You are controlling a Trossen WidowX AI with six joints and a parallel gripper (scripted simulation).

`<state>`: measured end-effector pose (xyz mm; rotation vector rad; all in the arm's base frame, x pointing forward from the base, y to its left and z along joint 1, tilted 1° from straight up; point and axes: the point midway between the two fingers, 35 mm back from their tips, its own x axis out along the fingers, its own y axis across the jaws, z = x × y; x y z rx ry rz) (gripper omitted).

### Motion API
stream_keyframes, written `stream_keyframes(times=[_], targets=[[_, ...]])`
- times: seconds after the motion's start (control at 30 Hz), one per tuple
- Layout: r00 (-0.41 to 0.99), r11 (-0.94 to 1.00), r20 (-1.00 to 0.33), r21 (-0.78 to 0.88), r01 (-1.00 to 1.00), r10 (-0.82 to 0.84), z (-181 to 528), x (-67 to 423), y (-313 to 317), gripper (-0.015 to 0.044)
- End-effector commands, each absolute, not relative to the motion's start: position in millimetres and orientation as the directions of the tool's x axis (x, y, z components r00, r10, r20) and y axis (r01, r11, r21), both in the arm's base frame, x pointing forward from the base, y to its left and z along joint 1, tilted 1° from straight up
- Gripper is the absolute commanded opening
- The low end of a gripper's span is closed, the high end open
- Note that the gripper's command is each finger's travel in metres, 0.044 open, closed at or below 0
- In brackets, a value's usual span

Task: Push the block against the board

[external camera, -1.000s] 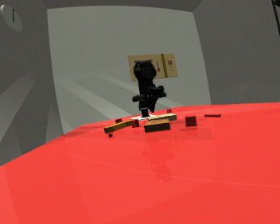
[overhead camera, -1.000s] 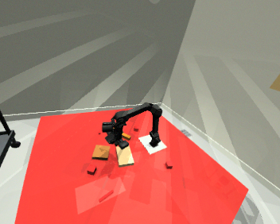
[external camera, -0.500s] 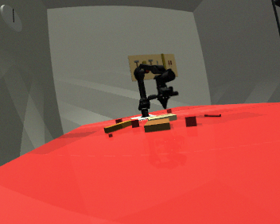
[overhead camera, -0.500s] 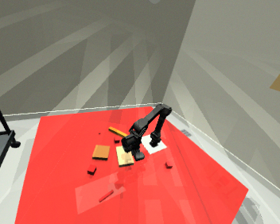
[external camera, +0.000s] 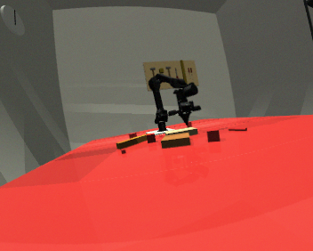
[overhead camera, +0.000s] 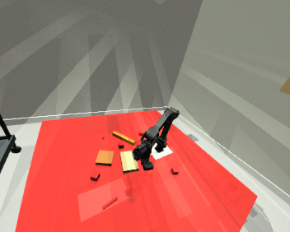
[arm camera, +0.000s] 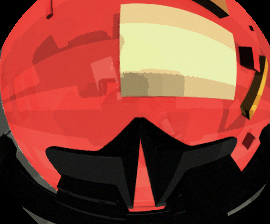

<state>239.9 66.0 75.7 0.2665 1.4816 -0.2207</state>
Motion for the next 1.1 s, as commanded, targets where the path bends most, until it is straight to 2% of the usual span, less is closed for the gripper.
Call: stream_keyframes(times=[0.0, 1.07], targets=[[0.049, 0.949, -0.999, 0.02, 0.316, 0.005, 40.5, 234.5, 64.3, 0.0], [0.052, 0.949, -0.999, 0.02, 0.316, 0.004, 44.5, 267.2, 55.9, 0.0]])
